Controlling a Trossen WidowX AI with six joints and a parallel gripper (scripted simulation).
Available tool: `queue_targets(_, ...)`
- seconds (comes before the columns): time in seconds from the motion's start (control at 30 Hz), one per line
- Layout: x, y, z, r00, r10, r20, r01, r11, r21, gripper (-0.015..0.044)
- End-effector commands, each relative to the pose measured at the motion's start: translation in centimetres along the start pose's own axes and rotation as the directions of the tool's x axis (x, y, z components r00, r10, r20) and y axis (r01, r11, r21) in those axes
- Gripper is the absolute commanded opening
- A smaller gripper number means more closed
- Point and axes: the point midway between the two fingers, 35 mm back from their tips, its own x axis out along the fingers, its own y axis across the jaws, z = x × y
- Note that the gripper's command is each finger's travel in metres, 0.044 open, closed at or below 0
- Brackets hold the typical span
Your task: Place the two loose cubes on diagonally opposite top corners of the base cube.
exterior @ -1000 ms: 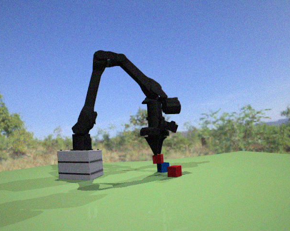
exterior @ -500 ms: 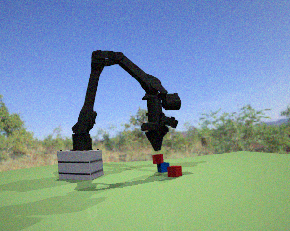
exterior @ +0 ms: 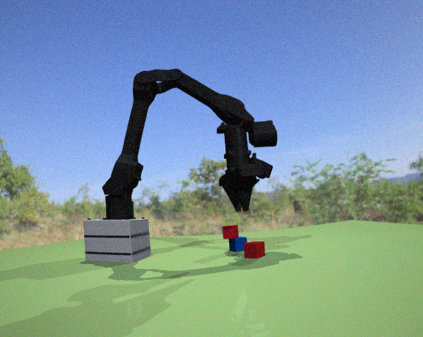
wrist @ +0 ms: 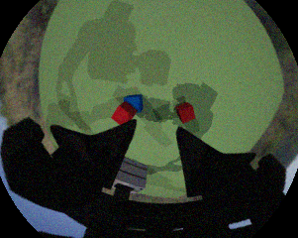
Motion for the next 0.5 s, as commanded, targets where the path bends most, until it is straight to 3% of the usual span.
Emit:
queue_targets(0.0,-0.6,-2.3,0.2,1.0,0.0,-0.004,-0.001,0.983,-0.186,0.0265)
queue_targets(0.33,-2.1,-7.1,-0.1,1.0,-0.005,-0.004,0.002,0.833,-0.554,0.0265)
queue_targets(0.47,-2.2,-7.4,-0.1,1.0,-0.005,-0.004,0.002,0.818,-0.576,0.0265)
